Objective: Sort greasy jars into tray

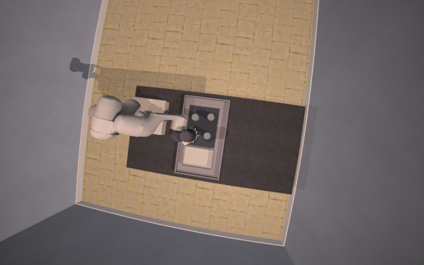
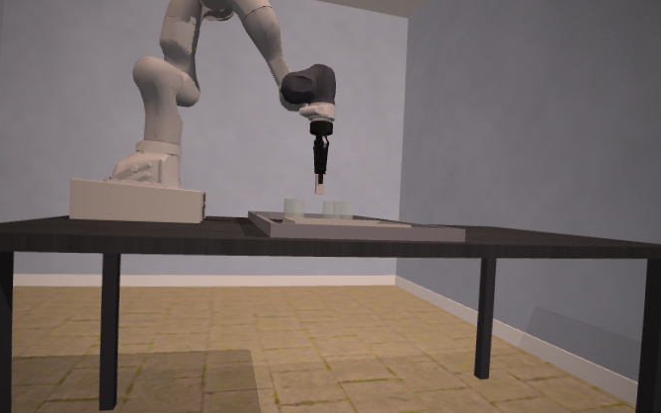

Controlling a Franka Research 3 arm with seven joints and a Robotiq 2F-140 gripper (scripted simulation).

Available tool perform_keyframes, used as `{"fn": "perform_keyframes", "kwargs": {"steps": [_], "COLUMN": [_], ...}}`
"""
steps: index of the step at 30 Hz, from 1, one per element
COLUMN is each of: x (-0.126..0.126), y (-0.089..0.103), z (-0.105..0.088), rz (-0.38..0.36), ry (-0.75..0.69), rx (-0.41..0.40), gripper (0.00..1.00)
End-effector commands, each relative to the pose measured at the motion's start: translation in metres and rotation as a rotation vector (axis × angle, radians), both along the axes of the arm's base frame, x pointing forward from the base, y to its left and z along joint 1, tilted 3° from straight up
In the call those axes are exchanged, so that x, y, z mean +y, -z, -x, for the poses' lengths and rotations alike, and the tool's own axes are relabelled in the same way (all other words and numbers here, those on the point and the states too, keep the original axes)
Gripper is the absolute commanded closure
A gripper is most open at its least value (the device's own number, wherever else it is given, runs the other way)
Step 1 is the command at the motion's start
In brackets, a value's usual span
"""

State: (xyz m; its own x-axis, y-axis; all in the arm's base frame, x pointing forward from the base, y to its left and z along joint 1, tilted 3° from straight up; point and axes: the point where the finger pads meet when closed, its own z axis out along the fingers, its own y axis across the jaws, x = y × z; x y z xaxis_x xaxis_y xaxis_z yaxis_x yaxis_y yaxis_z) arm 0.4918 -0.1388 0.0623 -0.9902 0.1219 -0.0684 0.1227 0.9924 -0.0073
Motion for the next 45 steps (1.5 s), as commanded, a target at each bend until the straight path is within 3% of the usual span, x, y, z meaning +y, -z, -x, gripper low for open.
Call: {"fn": "perform_keyframes", "kwargs": {"steps": [1, 3, 5, 9, 11, 26, 29, 43, 45], "x": [0.002, 0.002, 0.002, 0.035, 0.035, 0.156, 0.164, 0.163, 0.163], "y": [-0.025, -0.040, -0.040, -0.040, -0.040, -0.041, -0.041, 0.026, 0.026], "z": [0.007, 0.008, 0.008, 0.001, 0.001, -0.022, -0.024, -0.027, -0.027], "rz": [-0.009, -0.009, -0.009, -0.009, -0.009, -0.009, -0.009, -0.009, -0.009], "ry": [-0.016, -0.016, -0.016, -0.016, -0.016, -0.016, -0.016, -0.016, -0.016], "rx": [0.019, 0.019, 0.019, 0.019, 0.019, 0.019, 0.019, 0.019, 0.019], "gripper": [1.00, 1.00, 1.00, 1.00, 1.00, 1.00, 1.00, 1.00, 1.00]}}
